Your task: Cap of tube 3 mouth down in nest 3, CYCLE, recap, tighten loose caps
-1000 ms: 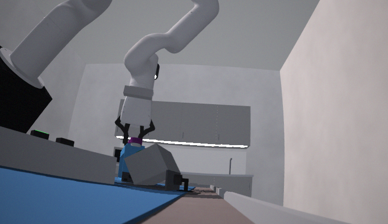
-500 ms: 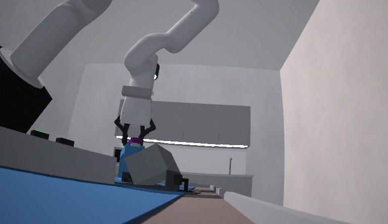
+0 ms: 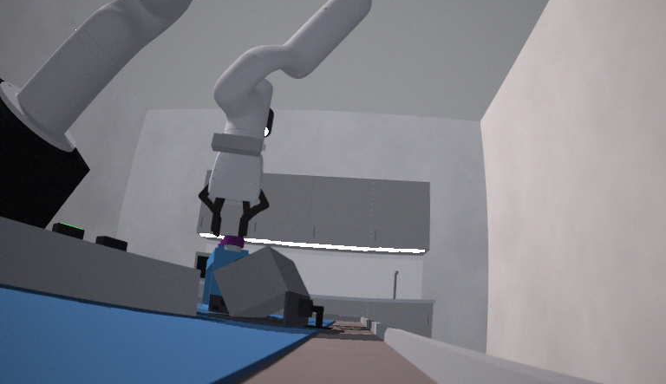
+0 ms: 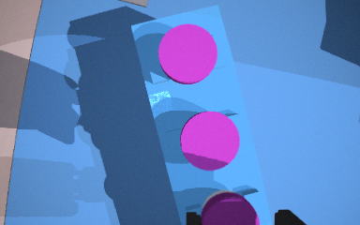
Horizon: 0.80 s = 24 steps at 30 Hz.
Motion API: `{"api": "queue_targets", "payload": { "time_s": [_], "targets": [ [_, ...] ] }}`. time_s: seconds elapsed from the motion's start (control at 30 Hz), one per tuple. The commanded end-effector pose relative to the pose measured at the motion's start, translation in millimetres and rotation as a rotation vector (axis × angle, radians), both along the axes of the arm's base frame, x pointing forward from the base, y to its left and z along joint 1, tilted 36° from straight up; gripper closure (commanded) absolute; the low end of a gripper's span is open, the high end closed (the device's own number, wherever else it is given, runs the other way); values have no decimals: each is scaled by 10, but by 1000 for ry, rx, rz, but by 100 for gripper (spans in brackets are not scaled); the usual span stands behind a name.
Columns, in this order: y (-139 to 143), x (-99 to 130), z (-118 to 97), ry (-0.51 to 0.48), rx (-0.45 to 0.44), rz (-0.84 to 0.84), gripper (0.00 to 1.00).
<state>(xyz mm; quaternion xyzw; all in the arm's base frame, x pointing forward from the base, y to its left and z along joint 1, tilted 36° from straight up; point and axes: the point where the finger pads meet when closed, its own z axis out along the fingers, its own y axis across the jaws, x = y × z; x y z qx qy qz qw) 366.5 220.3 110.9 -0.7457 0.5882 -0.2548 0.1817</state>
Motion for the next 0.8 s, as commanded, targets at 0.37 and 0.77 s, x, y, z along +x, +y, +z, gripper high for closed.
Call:
{"api": "queue_targets", "payload": {
  "time_s": [0.37, 0.77],
  "targets": [
    [-289, 16, 249, 10, -195, 261, 54],
    [-804, 227, 425, 15, -292, 392, 54]
  ]
}}
